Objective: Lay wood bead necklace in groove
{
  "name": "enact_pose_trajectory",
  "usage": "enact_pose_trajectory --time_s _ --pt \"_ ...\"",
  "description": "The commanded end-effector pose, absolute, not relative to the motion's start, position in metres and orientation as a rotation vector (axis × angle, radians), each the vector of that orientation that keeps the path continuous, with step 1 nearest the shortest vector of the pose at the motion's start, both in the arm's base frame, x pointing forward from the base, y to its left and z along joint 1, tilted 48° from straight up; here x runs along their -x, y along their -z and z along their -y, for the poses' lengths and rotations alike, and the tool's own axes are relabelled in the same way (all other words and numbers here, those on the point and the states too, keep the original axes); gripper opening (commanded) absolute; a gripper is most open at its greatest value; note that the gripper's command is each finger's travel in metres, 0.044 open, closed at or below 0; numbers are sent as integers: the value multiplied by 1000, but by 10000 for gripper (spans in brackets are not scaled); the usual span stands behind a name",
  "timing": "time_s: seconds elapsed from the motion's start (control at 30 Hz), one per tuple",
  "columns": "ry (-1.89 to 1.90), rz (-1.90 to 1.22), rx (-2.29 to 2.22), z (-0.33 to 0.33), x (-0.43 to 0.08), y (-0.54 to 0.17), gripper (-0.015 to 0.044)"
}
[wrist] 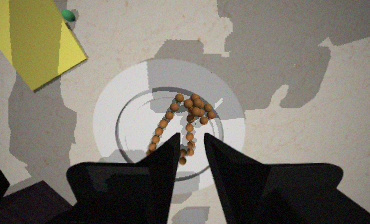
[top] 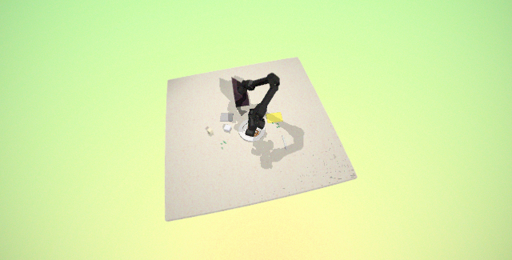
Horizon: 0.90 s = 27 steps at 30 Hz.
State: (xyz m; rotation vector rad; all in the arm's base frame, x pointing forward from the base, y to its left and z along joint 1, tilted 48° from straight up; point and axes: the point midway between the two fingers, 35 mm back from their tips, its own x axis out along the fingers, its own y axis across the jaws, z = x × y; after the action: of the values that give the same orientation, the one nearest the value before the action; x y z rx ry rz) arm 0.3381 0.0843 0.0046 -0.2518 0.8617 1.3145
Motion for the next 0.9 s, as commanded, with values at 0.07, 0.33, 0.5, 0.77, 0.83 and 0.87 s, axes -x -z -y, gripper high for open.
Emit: enact_pose_trajectory --time_s 0.07,0.33,0.5,0.77,0.83,0.87 --pt "-1313 -866 241 -92 -337 2 120" --pt "-1313 -868 236 -102 -337 10 120" --pt "-1316 -866 245 -100 -337 9 100" --pt "-1316 -866 245 -100 -337 9 47" --pt "-1316 -866 245 -100 -337 9 33" --pt "-1316 -866 245 -100 -337 9 27"
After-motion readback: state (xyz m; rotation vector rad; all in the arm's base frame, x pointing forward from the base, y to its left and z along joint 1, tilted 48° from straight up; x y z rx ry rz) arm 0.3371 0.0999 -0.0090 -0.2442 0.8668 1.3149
